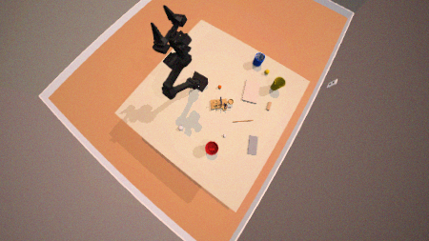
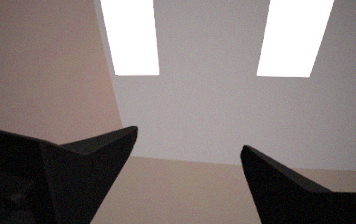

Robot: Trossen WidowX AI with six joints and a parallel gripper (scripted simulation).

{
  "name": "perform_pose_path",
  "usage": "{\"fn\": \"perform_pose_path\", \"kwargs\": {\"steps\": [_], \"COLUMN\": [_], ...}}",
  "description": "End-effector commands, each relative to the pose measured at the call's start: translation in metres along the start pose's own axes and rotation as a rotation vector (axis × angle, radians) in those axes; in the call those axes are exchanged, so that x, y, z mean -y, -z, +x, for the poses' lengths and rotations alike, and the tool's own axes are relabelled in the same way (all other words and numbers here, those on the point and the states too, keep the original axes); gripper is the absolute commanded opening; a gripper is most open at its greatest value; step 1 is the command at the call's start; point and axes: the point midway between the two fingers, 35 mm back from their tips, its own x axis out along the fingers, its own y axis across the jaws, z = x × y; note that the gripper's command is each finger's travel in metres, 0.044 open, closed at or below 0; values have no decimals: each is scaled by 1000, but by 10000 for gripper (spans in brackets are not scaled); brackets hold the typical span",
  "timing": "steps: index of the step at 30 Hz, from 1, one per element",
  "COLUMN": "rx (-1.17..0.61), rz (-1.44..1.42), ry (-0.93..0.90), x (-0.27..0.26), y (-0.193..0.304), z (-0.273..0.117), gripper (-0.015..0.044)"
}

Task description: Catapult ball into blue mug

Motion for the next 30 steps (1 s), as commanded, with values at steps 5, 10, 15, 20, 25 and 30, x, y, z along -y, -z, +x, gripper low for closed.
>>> {"fn": "perform_pose_path", "kwargs": {"steps": [5,10,15,20,25,30], "rx": [61,145,222,293,356,413], "rz": [-56,-138,-221,-303,-382,-458], "ry": [78,194,315,442,575,714], "x": [17,40,61,80,96,110], "y": [-19,-47,-75,-103,-129,-154], "z": [-3,-12,-25,-43,-65,-90], "gripper": [440,440,440,440,440,440]}}
